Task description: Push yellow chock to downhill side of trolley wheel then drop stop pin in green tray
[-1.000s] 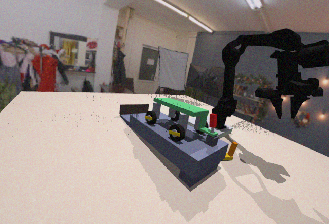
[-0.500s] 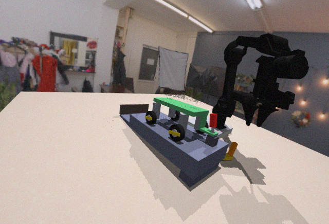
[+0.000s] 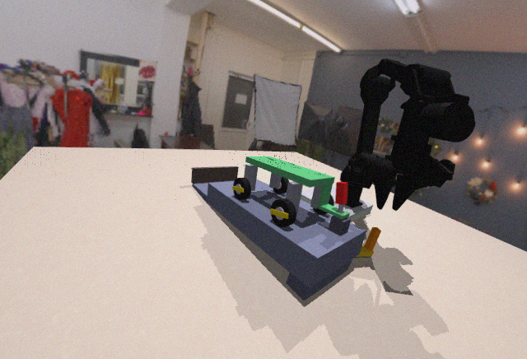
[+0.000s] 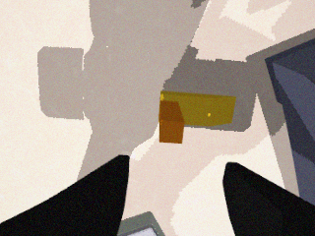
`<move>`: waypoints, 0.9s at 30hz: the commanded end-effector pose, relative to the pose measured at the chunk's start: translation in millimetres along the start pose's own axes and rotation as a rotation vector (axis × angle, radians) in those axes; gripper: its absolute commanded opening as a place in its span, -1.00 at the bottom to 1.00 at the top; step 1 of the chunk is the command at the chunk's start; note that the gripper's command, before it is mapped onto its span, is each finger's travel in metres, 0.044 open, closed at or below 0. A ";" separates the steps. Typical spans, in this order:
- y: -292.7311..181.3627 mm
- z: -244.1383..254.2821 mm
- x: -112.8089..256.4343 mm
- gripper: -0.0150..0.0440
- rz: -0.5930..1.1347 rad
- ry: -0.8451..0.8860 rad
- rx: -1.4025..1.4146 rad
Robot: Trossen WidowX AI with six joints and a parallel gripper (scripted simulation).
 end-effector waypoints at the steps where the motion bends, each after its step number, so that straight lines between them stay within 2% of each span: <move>1: -1.7 -0.5 -14.4 0.15 0.013 -0.003 0.004; 7: -3.5 -1.0 -32.3 0.15 0.013 -0.003 0.004; 27: -3.7 -1.2 -58.4 0.15 0.013 -0.003 0.004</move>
Point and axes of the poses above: the point midway between the two fingers, 35 mm back from their tips, its own x axis back along the fingers, its own z axis across the jaws, y = z × x, the point moved 1 cm from there along x, back along the fingers, and after that the axes turned 5 degrees about -x, right-handed, at the moved point
